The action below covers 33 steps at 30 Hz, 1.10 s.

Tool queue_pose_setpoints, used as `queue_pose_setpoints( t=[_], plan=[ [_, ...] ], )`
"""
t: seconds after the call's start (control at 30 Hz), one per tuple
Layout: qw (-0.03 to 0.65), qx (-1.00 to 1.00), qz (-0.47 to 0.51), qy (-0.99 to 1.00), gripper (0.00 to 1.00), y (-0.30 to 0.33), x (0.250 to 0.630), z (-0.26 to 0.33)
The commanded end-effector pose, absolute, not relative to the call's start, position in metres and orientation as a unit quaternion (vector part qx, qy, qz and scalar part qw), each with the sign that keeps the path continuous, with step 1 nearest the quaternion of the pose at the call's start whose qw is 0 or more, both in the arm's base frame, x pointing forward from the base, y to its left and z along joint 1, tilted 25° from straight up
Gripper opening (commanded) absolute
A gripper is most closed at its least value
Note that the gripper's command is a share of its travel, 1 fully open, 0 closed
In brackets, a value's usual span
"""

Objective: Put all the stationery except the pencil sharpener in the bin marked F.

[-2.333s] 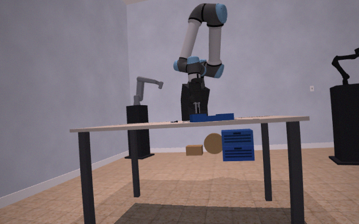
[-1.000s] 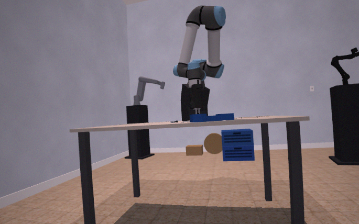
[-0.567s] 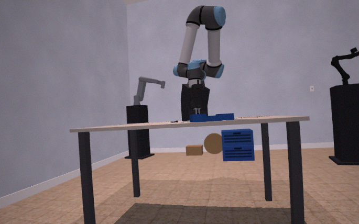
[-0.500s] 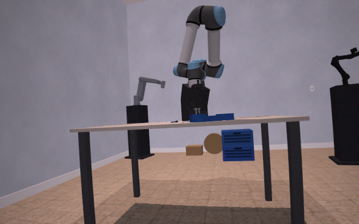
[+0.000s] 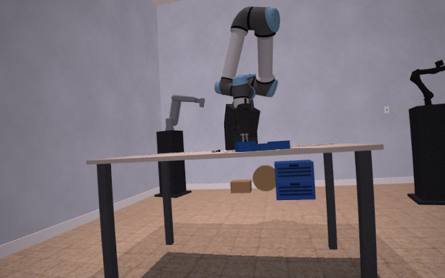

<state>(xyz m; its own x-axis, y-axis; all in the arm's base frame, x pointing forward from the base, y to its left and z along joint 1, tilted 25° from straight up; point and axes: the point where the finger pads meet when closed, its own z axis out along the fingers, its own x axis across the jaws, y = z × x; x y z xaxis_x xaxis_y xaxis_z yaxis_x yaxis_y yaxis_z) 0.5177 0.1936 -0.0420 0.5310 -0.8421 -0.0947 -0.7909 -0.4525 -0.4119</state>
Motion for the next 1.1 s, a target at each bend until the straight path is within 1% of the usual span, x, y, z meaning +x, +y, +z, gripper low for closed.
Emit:
queue_pose_setpoints(
  t=[0.0,0.67,0.87,1.07],
  plan=[
    [0.208,-0.85,-0.062,0.481,0.31,0.19,0.514,-0.034],
    [0.208,-0.85,-0.062,0.481,0.31,0.184,0.508,-0.014],
    [0.208,-0.85,-0.062,0.481,0.31,0.177,0.5,0.008],
    [0.208,-0.85,-0.062,0.481,0.31,0.176,0.5,0.009]
  ],
)
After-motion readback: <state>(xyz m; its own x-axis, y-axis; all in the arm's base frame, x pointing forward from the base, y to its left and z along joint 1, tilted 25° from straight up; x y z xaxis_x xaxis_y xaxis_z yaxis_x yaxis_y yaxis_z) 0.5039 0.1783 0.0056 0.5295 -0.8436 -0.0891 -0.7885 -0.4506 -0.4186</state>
